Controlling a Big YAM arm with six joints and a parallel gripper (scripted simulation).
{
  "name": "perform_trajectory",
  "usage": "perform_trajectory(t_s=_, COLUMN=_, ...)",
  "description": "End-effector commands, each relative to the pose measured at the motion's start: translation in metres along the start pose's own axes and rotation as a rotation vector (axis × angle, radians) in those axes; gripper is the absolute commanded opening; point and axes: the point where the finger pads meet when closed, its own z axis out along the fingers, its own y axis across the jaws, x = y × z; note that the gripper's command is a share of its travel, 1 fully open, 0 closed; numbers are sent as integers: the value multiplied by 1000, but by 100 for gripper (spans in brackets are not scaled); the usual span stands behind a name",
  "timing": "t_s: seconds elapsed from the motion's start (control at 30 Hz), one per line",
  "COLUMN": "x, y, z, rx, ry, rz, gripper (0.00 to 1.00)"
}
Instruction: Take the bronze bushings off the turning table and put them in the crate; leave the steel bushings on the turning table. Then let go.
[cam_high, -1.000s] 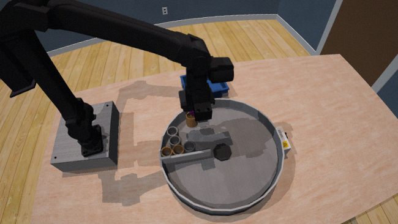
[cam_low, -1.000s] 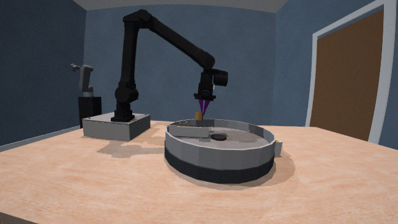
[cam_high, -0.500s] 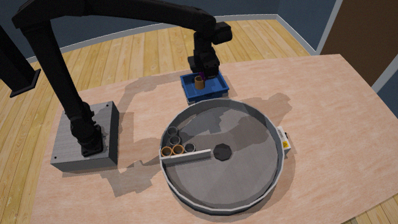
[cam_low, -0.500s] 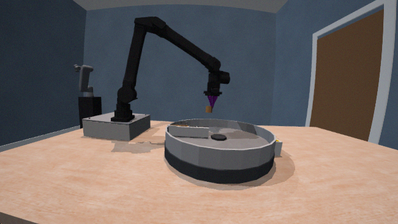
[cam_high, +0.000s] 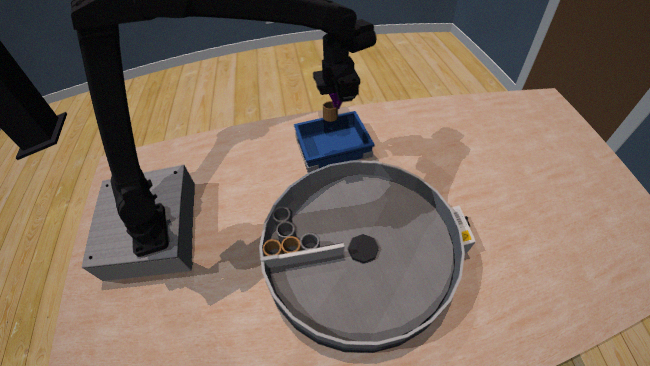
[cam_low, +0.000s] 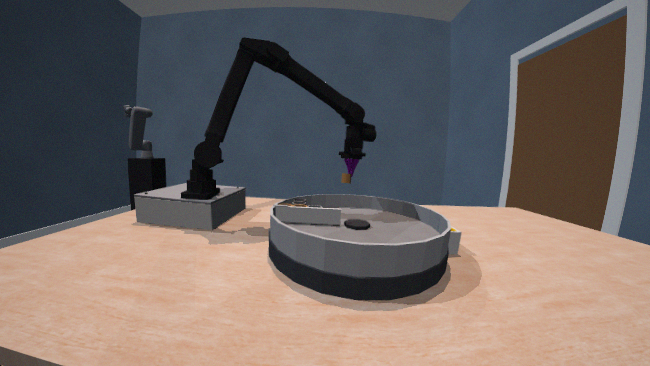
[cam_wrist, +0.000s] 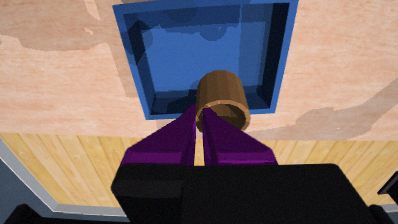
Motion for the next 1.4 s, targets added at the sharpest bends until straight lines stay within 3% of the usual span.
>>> perform_trajectory(t_s=0.0, x=-2, y=29, z=-21, rx=-44, ry=15, rz=57, gripper=0)
perform_trajectory(t_s=0.17, x=14, y=26, z=-21, rx=-47, ry=18, rz=36, gripper=0)
perform_trajectory(t_s=1.37, x=11, y=28, z=-21, rx=-47, ry=18, rz=38, gripper=0)
